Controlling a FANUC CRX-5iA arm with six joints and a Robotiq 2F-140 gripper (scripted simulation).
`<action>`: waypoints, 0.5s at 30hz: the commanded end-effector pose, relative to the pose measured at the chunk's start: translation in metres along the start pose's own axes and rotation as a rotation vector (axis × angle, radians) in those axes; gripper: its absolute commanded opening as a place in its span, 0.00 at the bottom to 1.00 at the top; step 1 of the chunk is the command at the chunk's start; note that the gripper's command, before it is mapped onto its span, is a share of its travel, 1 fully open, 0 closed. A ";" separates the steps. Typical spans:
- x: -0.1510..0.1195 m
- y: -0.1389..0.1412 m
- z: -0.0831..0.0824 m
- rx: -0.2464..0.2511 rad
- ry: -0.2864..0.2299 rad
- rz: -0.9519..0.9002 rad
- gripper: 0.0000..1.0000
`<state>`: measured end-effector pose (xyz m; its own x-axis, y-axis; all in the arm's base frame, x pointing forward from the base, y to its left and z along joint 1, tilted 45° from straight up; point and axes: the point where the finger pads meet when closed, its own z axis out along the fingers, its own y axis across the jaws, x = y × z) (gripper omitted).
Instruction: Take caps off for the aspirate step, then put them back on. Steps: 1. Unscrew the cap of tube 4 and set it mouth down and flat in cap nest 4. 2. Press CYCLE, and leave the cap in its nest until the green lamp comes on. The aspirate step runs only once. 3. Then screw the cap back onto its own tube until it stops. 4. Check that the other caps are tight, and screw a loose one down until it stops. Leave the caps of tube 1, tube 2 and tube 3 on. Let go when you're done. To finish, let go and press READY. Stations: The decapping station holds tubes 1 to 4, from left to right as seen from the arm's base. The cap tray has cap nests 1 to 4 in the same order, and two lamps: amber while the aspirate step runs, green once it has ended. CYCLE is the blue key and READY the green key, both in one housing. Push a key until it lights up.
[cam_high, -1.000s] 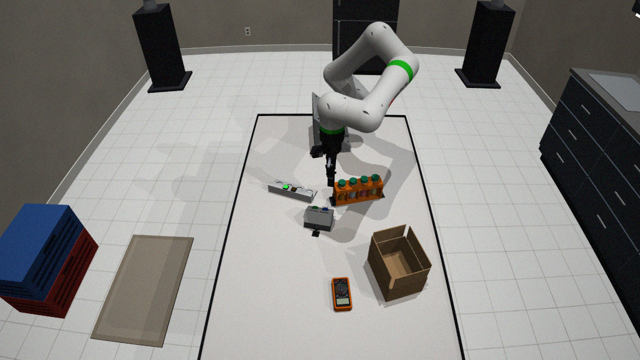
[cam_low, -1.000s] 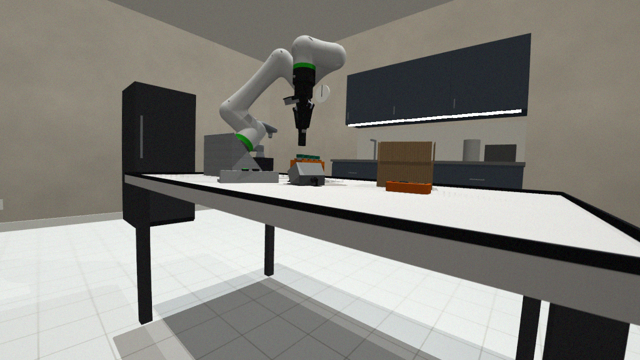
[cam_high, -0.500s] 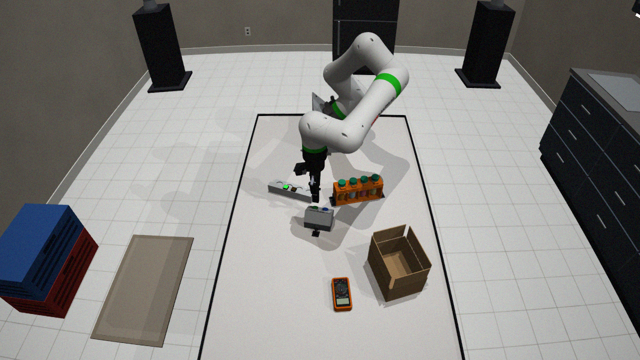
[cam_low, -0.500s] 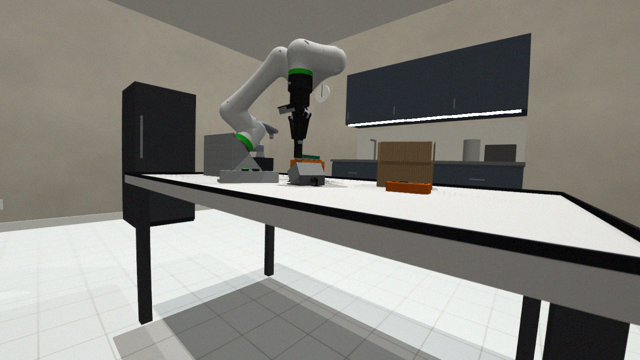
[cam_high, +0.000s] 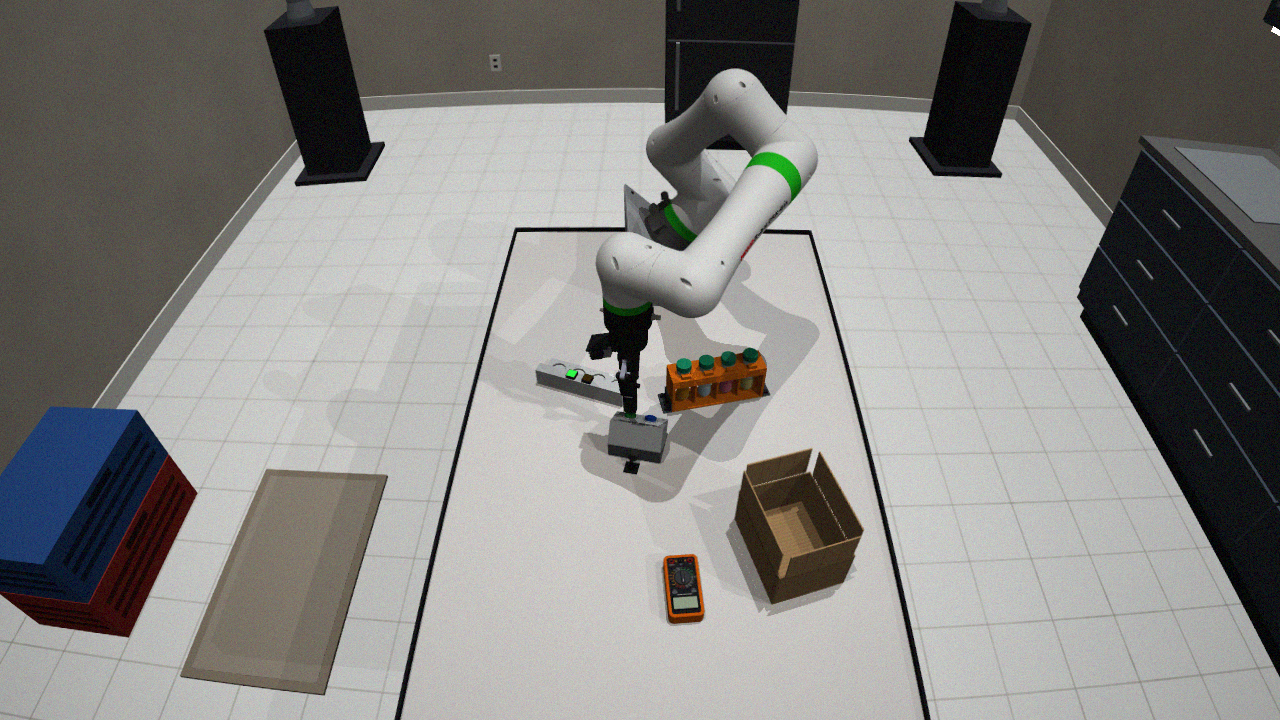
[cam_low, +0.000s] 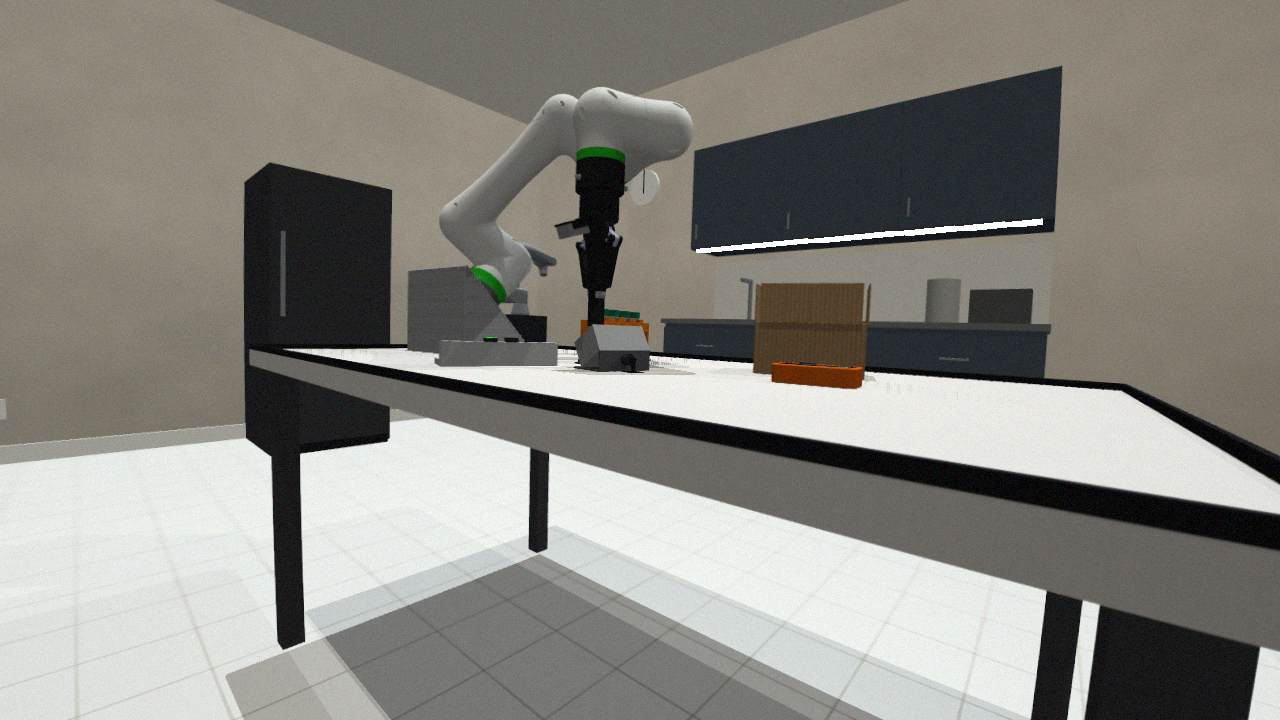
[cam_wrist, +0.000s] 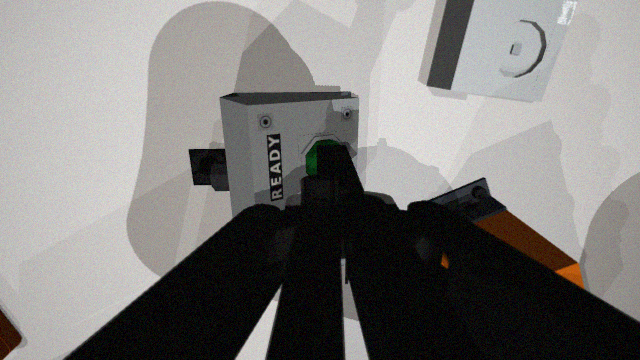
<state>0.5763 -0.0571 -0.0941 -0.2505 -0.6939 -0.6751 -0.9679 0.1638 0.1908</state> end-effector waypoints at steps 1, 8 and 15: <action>0.000 0.000 -0.001 0.002 0.001 0.000 0.10; 0.000 0.000 0.000 0.002 0.001 0.000 0.10; 0.000 0.000 0.001 0.002 0.001 0.000 0.10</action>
<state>0.5762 -0.0554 -0.0958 -0.2505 -0.6938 -0.6752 -0.9679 0.1638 0.1908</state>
